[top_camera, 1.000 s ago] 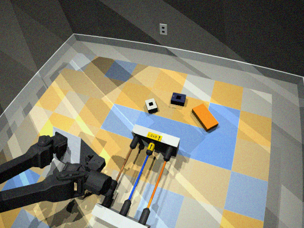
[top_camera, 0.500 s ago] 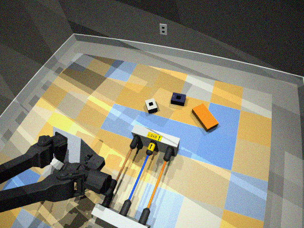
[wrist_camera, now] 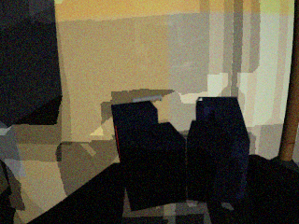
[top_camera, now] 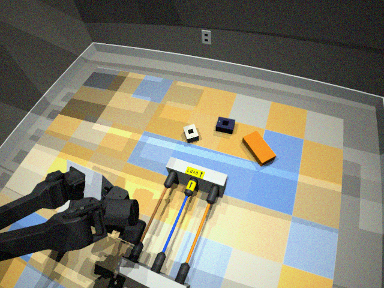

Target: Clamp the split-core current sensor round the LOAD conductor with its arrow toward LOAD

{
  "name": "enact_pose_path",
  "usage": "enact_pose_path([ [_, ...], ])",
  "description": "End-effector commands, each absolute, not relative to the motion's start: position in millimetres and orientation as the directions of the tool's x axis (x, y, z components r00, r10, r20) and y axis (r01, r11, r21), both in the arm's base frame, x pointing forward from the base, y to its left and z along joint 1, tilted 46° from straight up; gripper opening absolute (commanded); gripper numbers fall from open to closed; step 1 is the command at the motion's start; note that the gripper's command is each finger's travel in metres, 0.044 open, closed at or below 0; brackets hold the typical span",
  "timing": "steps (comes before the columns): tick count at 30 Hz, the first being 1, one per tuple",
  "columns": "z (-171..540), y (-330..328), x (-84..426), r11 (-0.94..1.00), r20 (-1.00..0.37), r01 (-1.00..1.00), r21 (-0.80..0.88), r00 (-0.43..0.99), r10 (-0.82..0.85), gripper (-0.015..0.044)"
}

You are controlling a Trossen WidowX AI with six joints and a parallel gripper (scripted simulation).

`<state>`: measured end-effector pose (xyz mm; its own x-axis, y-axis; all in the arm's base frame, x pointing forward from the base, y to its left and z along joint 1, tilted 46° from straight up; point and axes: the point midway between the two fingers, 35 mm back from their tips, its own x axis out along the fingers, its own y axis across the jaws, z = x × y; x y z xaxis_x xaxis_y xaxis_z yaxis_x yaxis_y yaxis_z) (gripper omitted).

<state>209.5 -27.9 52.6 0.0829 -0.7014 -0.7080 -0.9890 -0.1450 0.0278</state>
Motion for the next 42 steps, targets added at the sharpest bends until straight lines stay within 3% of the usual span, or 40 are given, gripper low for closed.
enact_pose_path([
  [1, 68.3, -9.7, 210.1, -0.144, -0.708, -0.989, 0.021, 0.087, -0.701, 0.0],
  [15, 90.2, 18.0, 211.0, -0.14, -0.695, -0.99, 0.021, 0.086, -0.713, 0.0],
  [42, 53.6, 59.3, 323.6, -0.116, -0.697, -0.993, -0.011, 0.091, -0.712, 0.0],
])
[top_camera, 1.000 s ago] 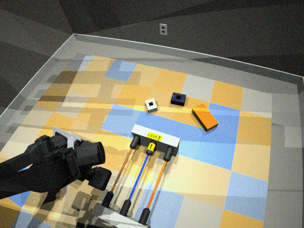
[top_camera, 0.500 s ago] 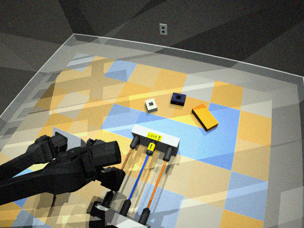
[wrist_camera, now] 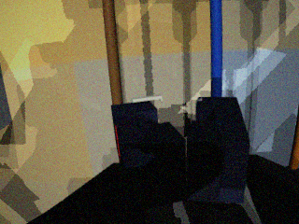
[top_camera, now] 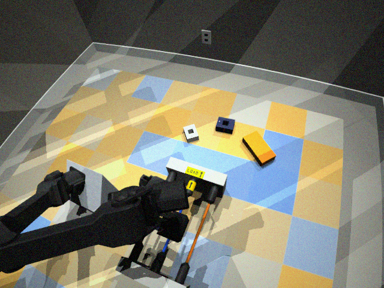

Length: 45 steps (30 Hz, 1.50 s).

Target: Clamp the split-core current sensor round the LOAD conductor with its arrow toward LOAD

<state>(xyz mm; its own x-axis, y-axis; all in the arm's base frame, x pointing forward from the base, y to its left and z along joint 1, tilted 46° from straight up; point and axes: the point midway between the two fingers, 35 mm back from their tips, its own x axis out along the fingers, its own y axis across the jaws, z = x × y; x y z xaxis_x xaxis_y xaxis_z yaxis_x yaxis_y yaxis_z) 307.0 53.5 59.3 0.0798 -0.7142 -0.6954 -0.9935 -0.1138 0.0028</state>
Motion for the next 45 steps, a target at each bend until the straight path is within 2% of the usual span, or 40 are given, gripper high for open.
enact_pose_path([
  [1, 51.3, 60.3, 327.6, -0.115, -0.697, -0.993, -0.012, 0.091, -0.712, 0.0],
  [45, 11.9, 27.6, 343.9, -0.107, -0.698, -0.994, -0.021, 0.091, -0.71, 0.0],
])
